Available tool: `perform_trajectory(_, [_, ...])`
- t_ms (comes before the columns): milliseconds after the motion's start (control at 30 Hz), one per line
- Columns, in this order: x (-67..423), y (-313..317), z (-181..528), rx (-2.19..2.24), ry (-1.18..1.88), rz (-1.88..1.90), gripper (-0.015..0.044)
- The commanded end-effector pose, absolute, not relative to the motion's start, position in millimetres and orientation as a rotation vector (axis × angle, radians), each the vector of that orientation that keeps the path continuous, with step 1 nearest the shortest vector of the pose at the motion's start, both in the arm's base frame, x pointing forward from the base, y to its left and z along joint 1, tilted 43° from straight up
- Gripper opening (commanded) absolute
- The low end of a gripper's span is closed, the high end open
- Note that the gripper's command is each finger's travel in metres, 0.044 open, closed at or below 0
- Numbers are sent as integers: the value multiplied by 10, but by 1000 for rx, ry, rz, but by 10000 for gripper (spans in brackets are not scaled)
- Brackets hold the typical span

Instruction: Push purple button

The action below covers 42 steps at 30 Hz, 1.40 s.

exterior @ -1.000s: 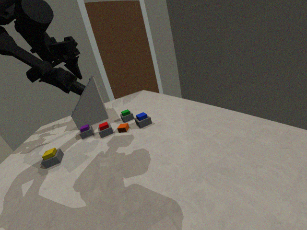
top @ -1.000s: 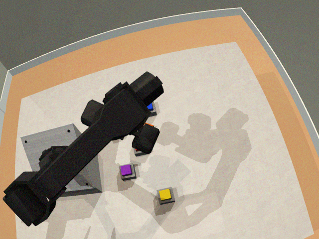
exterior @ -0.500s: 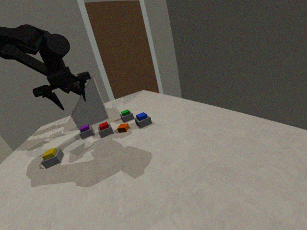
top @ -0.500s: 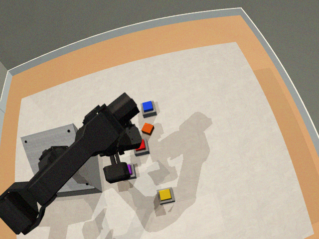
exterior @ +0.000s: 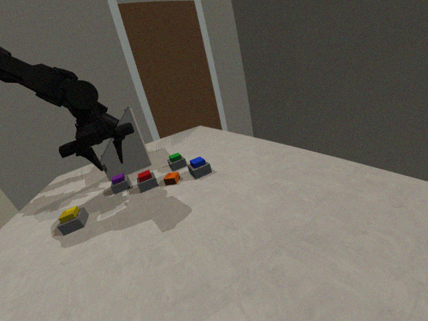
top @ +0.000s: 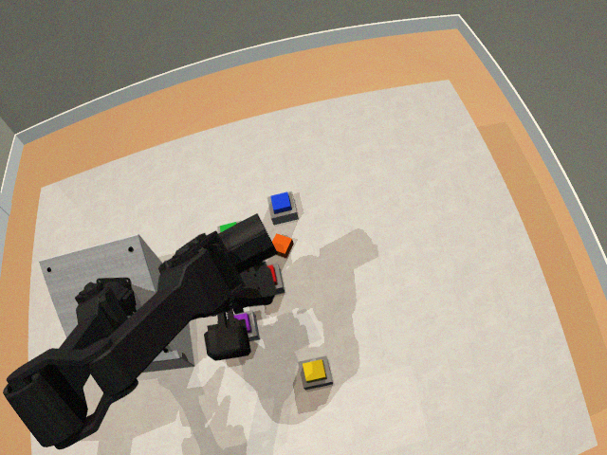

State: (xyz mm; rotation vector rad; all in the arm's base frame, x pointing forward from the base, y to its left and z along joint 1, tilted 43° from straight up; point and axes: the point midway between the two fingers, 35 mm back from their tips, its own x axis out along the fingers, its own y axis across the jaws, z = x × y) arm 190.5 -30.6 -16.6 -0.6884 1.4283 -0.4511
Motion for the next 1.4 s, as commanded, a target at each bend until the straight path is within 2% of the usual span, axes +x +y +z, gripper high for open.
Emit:
perform_trajectory(0, [1900,-371,-221,-697,1425,-451,111])
perform_trajectory(133, [1900,-371,-221,-697,1425,-451,20])
perform_trajectory(1367, [1934,-594,-463,-698,1426,-452,20])
